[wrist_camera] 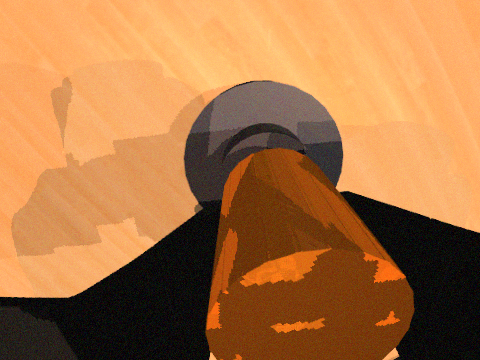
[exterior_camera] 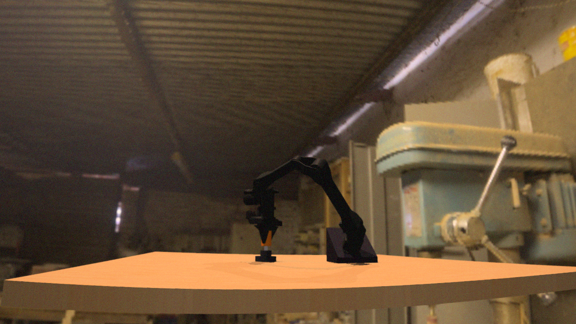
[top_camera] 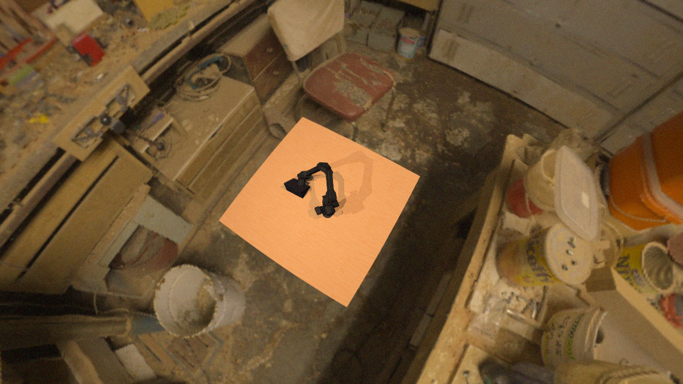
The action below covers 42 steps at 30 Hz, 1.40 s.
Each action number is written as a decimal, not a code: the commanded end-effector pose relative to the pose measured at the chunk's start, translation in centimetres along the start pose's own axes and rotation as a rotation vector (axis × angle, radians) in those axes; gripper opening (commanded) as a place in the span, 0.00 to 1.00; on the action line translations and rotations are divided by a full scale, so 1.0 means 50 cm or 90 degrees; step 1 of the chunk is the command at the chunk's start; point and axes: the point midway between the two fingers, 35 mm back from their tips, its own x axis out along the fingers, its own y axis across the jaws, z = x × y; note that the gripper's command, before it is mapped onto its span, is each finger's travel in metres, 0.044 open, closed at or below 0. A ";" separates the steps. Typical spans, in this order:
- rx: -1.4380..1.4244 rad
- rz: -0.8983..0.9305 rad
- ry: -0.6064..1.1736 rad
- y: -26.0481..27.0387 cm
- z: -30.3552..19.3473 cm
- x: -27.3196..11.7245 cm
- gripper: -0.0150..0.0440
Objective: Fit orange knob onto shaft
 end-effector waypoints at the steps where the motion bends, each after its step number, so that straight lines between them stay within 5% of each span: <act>1: -0.004 0.000 -0.002 0.002 -0.002 -0.005 0.25; 42: -0.021 0.000 -0.003 0.004 0.001 -0.008 0.25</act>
